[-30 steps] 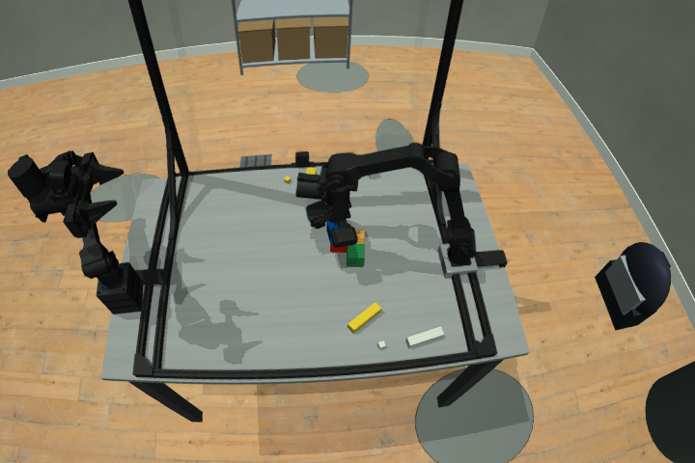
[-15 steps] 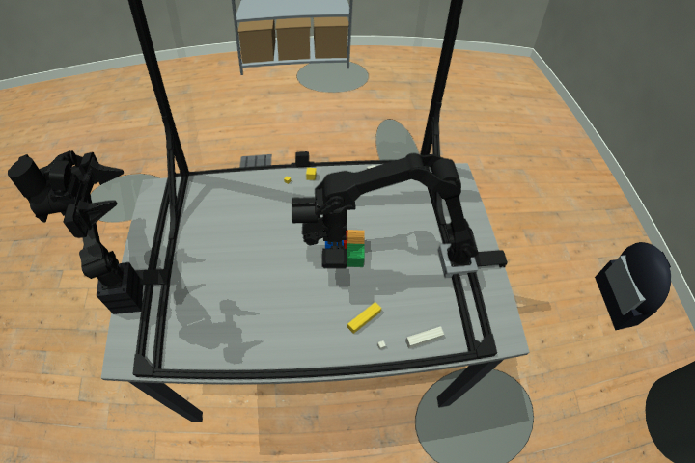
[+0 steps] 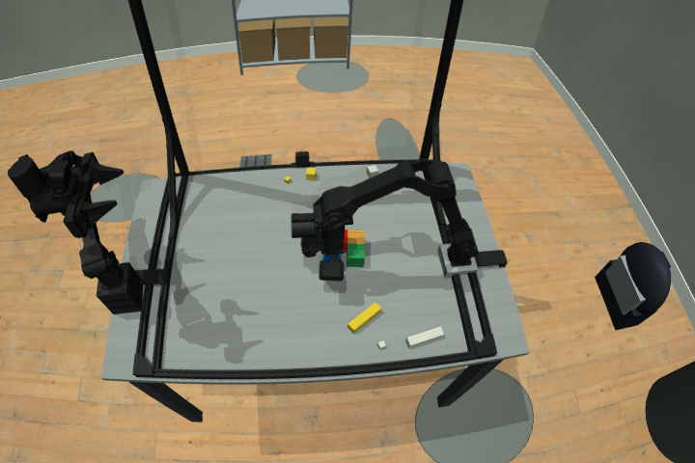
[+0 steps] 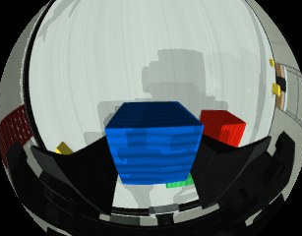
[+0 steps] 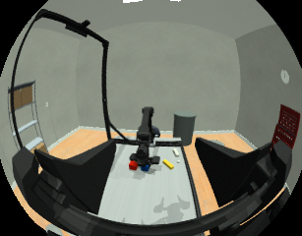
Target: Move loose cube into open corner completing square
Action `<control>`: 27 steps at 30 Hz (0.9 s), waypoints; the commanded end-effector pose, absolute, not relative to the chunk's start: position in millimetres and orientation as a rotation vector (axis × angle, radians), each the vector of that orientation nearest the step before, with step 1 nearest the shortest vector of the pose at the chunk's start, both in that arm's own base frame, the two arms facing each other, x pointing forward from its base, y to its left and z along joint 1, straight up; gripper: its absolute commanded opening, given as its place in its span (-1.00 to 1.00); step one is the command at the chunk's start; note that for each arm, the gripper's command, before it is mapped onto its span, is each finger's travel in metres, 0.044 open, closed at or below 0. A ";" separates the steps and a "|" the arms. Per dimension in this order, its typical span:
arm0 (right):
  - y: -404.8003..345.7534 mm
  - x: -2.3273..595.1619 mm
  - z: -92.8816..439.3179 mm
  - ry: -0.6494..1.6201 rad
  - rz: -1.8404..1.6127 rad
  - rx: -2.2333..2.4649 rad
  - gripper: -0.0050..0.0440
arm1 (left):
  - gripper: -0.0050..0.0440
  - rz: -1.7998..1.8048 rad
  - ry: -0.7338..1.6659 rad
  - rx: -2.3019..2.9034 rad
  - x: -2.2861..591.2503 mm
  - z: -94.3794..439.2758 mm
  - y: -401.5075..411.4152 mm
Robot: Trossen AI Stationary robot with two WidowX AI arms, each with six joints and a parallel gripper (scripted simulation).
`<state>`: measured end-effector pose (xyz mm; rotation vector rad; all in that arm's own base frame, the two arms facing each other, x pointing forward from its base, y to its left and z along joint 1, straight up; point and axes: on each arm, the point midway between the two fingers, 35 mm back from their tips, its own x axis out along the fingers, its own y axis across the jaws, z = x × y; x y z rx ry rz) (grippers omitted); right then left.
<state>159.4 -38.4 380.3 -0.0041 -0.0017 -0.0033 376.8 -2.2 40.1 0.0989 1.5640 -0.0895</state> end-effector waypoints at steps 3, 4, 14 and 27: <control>-37.7 159.2 380.2 -0.001 0.000 0.001 0.84 | -0.80 -0.098 1.569 0.098 374.8 27.0 -2.8; -37.7 159.2 380.2 -0.001 0.000 0.001 0.84 | -0.80 -0.098 1.569 0.098 374.8 26.2 -2.8; -37.7 159.2 380.2 -0.001 0.000 0.001 0.84 | -0.80 -0.098 1.569 0.098 374.6 12.5 -2.8; -37.7 159.2 380.2 -0.001 0.000 0.001 0.84 | 0.28 -0.098 1.569 0.098 374.6 12.5 -2.8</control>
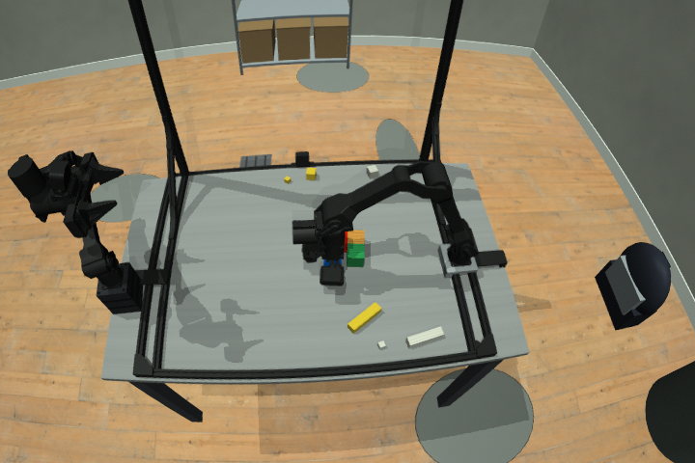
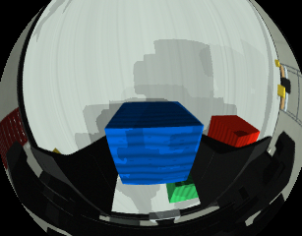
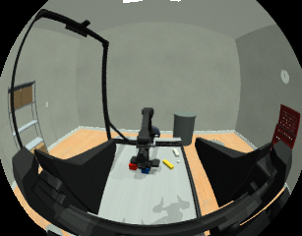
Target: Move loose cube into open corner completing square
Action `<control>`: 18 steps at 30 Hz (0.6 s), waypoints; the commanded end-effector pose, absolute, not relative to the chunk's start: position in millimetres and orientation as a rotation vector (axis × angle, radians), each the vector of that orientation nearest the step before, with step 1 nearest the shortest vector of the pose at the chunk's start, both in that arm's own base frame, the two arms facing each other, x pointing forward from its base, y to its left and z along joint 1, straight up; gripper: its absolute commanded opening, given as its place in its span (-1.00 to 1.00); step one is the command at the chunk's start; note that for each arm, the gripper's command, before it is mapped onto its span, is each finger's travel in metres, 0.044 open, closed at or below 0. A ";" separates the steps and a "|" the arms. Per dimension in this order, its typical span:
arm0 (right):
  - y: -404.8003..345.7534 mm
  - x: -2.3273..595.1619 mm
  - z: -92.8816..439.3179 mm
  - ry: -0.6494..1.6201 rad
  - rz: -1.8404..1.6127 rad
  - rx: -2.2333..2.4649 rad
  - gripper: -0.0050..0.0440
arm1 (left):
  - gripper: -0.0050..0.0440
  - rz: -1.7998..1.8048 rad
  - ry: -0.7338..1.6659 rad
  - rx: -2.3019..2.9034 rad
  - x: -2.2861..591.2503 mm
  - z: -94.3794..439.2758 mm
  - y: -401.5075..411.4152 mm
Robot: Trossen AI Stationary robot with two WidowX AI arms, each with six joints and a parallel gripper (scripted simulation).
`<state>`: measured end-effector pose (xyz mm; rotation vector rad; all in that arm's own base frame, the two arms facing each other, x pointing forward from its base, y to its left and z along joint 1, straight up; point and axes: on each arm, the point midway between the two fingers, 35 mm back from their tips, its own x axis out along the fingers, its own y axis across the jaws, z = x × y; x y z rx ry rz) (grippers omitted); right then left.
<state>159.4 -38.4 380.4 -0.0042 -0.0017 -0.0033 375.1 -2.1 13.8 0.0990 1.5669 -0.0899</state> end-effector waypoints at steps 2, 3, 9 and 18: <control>-37.7 159.2 380.2 -0.001 0.000 0.001 0.84 | 0.48 -0.098 1.569 0.098 374.6 12.5 -2.8; -37.7 159.2 380.2 -0.001 0.000 0.001 0.84 | 0.58 -0.098 1.569 0.098 374.6 12.5 -2.8; -37.7 159.2 380.2 -0.001 0.000 0.001 0.84 | 0.68 -0.098 1.569 0.098 374.6 12.5 -2.8; -37.7 159.2 380.2 -0.001 0.000 0.001 0.84 | 0.68 -0.098 1.569 0.098 374.6 12.5 -2.8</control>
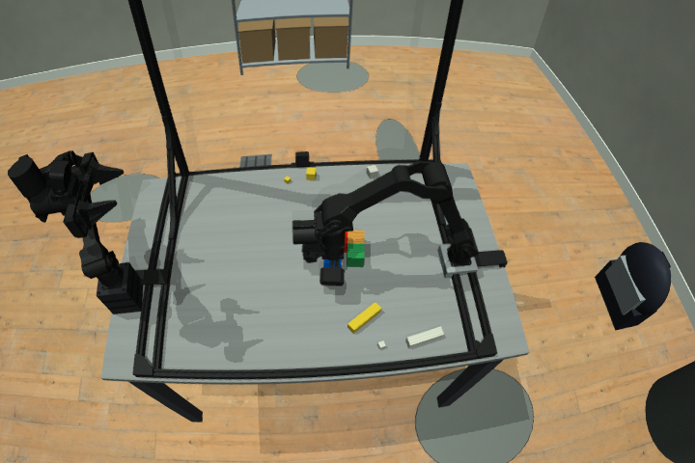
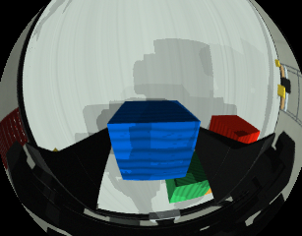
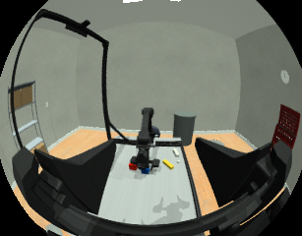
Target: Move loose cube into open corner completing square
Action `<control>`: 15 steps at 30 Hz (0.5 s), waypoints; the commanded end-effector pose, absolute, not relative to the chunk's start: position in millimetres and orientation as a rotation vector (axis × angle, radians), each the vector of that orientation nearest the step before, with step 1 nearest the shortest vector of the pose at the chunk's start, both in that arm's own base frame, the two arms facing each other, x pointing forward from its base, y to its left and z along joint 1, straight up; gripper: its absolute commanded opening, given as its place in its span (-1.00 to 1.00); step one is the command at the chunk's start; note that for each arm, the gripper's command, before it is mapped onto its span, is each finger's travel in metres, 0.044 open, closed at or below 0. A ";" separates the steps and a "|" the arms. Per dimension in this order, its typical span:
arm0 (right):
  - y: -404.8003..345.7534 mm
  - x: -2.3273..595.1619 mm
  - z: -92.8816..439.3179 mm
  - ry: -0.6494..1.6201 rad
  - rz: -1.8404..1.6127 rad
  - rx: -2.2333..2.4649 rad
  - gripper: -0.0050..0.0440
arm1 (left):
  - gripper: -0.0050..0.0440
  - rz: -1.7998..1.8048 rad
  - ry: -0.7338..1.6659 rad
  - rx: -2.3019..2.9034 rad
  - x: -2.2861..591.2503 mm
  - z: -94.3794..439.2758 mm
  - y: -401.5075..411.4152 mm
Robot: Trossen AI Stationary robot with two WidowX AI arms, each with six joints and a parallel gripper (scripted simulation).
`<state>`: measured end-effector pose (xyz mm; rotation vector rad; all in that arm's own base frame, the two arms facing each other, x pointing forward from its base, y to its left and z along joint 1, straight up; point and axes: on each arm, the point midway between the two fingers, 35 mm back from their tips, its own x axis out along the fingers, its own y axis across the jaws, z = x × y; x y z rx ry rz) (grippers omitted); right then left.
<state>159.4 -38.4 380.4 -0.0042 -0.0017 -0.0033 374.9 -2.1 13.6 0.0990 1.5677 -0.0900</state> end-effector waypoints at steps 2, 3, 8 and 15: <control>-37.7 159.2 380.2 -0.001 0.000 0.001 0.84 | 0.68 -0.098 1.569 0.098 374.6 12.5 -2.8; -37.7 159.2 380.2 -0.001 0.000 0.001 0.84 | 0.68 -0.098 1.569 0.098 374.7 14.0 -2.8; -37.7 159.2 380.2 -0.001 0.000 0.001 0.84 | 0.68 -0.098 1.569 0.098 376.6 35.0 -2.8; -37.7 159.2 380.2 -0.001 0.000 0.001 0.84 | 0.68 -0.098 1.569 0.098 374.9 86.7 -2.8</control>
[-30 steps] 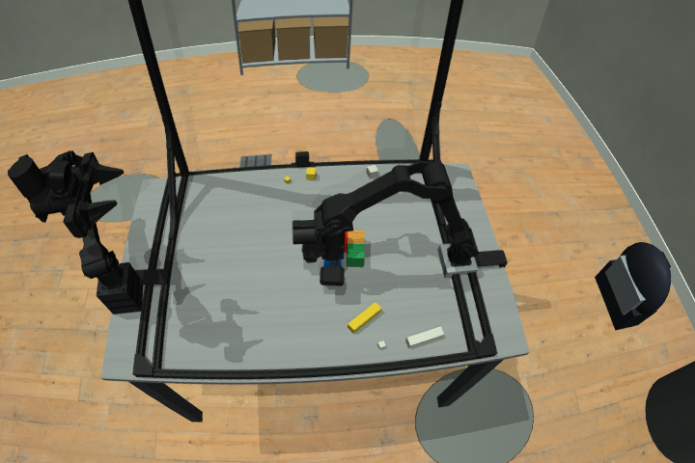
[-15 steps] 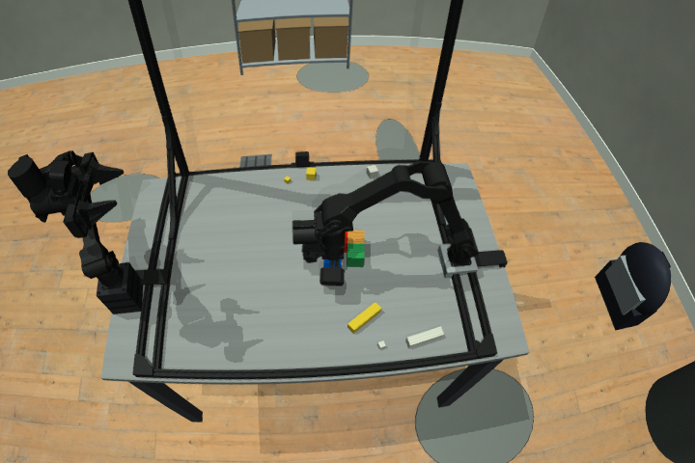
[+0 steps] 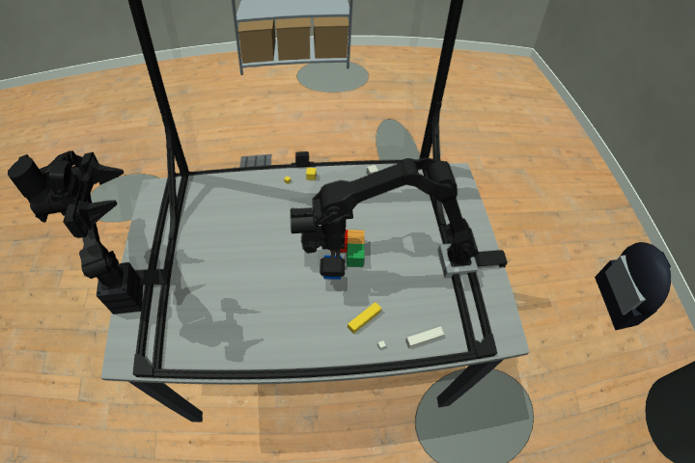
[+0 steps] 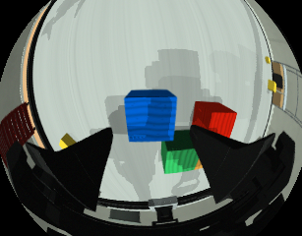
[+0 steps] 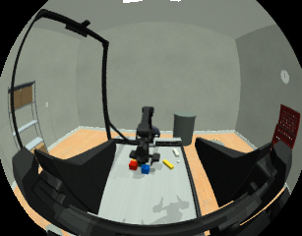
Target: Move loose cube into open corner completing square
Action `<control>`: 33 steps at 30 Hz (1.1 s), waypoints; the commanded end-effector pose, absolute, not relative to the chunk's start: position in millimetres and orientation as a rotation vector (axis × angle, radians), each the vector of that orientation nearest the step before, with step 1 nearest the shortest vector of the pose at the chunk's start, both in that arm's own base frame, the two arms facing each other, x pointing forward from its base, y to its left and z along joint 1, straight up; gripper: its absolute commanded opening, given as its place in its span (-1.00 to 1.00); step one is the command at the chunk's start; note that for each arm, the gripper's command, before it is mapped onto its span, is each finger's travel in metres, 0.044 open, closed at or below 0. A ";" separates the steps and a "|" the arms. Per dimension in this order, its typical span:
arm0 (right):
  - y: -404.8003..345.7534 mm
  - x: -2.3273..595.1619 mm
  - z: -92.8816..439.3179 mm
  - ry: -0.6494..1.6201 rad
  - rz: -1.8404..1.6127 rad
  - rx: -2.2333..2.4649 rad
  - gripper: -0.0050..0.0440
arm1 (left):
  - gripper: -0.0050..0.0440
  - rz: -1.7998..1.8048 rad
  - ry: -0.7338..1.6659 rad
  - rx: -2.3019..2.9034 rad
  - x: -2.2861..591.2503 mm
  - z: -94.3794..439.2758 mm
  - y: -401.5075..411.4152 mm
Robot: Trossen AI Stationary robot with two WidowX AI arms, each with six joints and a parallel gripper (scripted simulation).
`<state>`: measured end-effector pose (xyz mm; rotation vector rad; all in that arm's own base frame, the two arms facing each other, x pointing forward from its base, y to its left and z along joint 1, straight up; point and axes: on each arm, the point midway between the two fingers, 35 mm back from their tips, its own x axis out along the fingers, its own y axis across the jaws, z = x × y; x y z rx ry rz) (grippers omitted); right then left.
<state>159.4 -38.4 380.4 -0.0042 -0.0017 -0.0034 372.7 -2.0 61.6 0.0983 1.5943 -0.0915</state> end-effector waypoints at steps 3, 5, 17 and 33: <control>-37.7 159.2 380.2 -0.001 0.000 0.001 0.84 | 0.68 -0.098 1.569 0.098 374.9 86.7 -2.8; -37.7 159.2 380.2 -0.001 0.000 0.001 0.84 | 0.68 -0.098 1.569 0.098 374.9 86.7 -2.8; -37.7 159.2 380.2 -0.001 0.000 0.001 0.84 | 0.19 -0.098 1.569 0.098 374.9 86.7 -2.8; -37.7 159.2 380.2 -0.001 0.000 0.001 0.84 | -0.80 -0.098 1.569 0.098 374.9 86.7 -2.8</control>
